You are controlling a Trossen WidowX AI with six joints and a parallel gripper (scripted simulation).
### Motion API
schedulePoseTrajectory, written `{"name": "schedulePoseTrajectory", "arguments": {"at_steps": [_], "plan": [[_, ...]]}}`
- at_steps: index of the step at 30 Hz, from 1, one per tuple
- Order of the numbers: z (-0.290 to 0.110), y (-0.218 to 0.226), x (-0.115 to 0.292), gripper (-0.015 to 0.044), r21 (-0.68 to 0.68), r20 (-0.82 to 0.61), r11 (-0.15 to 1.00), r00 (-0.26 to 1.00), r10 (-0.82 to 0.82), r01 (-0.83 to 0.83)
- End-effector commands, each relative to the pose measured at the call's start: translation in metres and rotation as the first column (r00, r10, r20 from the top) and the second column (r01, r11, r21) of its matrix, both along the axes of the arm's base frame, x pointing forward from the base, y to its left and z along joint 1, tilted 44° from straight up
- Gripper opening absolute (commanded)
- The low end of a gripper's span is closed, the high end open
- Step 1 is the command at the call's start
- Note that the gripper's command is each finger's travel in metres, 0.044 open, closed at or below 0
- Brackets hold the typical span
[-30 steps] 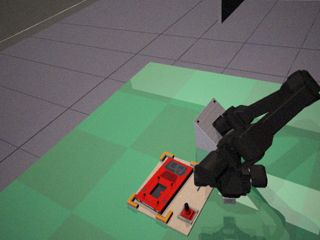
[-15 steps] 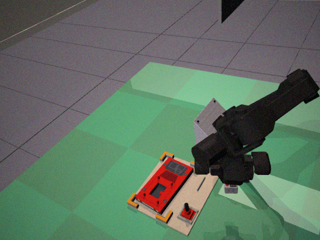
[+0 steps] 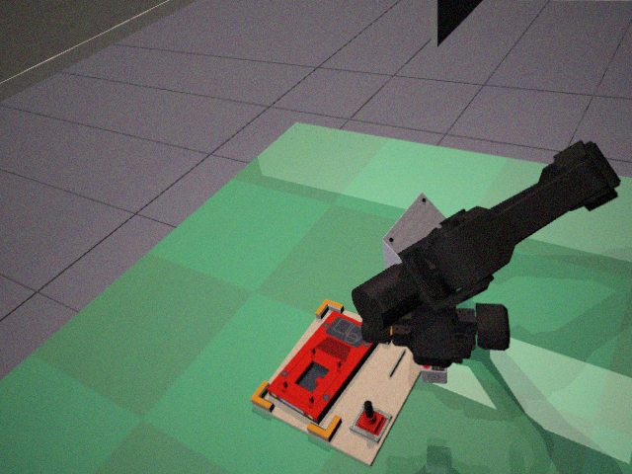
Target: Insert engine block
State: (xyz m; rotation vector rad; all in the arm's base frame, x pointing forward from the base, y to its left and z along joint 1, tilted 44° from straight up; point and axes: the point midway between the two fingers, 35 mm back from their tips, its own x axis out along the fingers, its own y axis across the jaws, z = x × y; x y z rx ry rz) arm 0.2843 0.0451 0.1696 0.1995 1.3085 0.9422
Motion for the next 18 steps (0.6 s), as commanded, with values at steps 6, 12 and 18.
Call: {"name": "schedulePoseTrajectory", "arguments": {"at_steps": [6, 12, 18], "plan": [[-0.019, -0.012, 0.011, 0.0000, -0.019, -0.048, 0.999, 0.998, -0.052, 0.051], [-0.034, -0.020, 0.020, 0.0000, -0.021, -0.073, 0.997, 0.994, -0.082, 0.081], [-0.048, -0.029, 0.027, 0.0000, -0.024, -0.097, 0.994, 0.989, -0.111, 0.109]]}}
